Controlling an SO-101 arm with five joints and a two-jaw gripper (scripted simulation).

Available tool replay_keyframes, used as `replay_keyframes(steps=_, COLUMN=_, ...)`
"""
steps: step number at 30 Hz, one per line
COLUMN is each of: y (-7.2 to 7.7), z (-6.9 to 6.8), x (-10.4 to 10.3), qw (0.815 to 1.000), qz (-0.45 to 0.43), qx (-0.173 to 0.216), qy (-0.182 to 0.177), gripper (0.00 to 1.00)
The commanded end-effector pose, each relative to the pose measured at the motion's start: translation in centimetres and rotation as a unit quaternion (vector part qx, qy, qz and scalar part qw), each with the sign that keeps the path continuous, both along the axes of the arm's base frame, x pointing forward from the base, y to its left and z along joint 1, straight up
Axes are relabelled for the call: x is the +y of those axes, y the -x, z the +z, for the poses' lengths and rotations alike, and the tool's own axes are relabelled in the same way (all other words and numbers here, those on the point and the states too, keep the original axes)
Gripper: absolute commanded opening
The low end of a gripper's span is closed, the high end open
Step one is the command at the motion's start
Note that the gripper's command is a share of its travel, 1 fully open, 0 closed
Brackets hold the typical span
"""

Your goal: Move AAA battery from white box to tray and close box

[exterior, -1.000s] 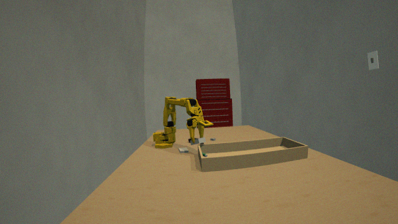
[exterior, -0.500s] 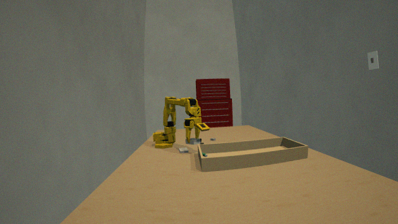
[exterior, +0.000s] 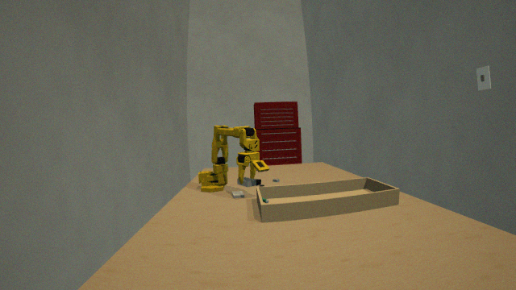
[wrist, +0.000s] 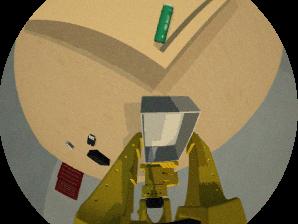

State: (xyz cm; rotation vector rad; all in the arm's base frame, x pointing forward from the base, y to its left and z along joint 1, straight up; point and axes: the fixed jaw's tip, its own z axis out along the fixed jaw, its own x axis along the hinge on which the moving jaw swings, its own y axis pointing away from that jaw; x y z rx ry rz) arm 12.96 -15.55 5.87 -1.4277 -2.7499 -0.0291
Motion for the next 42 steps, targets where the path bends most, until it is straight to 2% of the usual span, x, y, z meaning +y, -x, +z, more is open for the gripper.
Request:
replay_keyframes(steps=1, y=-0.4, z=1.4, x=-0.3, qw=1.000, qz=-0.001, qx=-0.019, qy=0.024, gripper=0.19)
replay_keyframes(steps=35, y=-0.3, z=1.4, x=-0.1, qw=1.000, qz=-0.001, qx=-0.015, qy=0.018, gripper=0.19)
replay_keyframes(steps=42, y=-1.1, z=1.4, x=1.1, qw=1.000, qz=-0.001, qx=-0.015, qy=0.018, gripper=0.19)
